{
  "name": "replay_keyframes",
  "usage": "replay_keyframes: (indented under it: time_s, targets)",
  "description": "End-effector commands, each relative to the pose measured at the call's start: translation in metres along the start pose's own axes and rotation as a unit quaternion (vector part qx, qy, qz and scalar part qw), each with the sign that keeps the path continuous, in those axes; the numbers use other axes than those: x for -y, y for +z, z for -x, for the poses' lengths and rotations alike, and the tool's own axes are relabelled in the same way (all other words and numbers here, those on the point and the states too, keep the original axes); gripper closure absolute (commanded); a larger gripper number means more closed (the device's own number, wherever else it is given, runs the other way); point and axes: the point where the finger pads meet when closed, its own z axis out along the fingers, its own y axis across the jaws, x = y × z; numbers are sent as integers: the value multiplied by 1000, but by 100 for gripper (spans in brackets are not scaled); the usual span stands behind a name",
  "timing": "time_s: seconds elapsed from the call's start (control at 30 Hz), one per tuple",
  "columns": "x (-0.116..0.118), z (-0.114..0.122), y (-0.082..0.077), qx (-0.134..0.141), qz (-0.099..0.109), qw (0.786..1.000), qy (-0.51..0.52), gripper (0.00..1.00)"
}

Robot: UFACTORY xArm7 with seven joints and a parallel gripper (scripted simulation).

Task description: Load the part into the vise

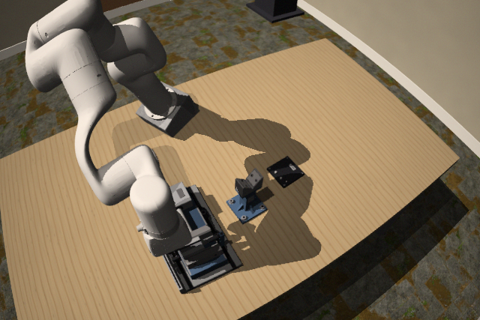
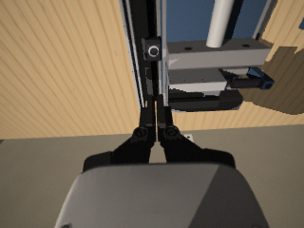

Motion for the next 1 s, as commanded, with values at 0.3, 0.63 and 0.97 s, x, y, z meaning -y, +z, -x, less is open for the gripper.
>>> replay_keyframes:
  time_s: [0.3,0.63,0.97]
  targets:
    - [0,1,9,2,0,1000,0,100]
    - [0,1,10,2,0,1000,0,100]
    - [0,1,10,2,0,1000,0,100]
